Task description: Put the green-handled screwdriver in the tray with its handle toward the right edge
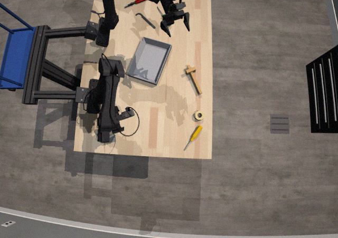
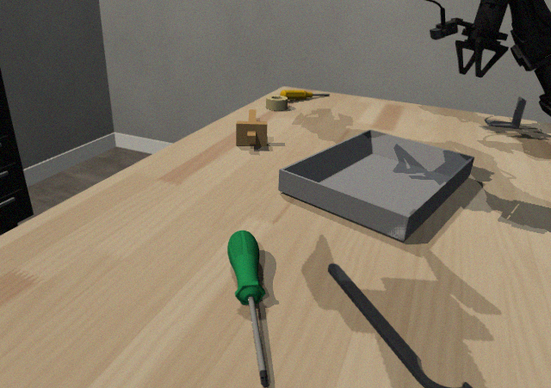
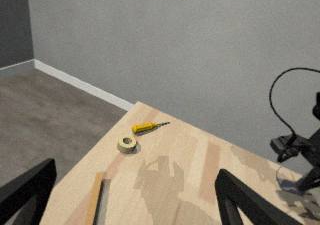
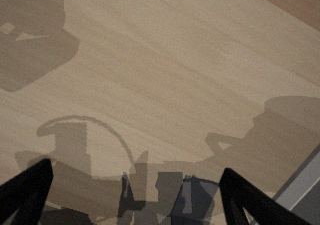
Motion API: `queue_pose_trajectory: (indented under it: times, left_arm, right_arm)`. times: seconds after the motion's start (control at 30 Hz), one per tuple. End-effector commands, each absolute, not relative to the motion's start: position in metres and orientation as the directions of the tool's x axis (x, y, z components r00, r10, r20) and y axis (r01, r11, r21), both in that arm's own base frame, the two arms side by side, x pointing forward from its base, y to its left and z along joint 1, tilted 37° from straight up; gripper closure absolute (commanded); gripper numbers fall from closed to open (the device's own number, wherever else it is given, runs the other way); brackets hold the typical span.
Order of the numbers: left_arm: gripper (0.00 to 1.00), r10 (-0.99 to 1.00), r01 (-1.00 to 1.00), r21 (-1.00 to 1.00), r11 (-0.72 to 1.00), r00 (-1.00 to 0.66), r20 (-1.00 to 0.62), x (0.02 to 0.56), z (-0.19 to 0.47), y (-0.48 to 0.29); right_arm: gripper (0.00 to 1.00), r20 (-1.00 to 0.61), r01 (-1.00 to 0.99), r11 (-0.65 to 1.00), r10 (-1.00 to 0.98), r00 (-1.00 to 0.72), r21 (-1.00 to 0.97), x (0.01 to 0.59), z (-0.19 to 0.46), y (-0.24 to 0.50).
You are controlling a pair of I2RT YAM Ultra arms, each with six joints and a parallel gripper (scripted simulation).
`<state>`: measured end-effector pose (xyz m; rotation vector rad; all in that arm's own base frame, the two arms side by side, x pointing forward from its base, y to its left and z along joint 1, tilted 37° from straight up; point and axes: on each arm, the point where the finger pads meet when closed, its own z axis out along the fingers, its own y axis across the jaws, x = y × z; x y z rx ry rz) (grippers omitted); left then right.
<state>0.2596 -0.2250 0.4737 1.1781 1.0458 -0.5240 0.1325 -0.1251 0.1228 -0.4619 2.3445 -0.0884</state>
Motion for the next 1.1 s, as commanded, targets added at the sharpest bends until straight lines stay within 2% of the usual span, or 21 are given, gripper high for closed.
queue_pose_trajectory:
  times: [0.0, 0.7, 1.07]
  left_arm:
    - [0.0, 0.166, 0.794, 0.503, 0.342, 0.476, -0.863, 0.255, 0.479, -0.225]
    - [0.0, 0.17, 0.785, 0.49, 0.378, 0.462, -0.871, 0.258, 0.479, -0.219]
    - [0.0, 0.217, 0.723, 0.319, 0.613, 0.235, -0.948, 0.258, 0.43, -0.154]
  right_arm:
    - [0.0, -0.654, -0.3, 0.932, -0.359, -0.666, -0.205, 0.132, 0.125, -0.127]
    - [0.0, -0.667, -0.258, 0.943, -0.333, -0.667, -0.212, 0.138, 0.132, -0.134]
    - [0.0, -0.738, -0.067, 0.989, -0.144, -0.66, -0.133, 0.187, 0.17, -0.154]
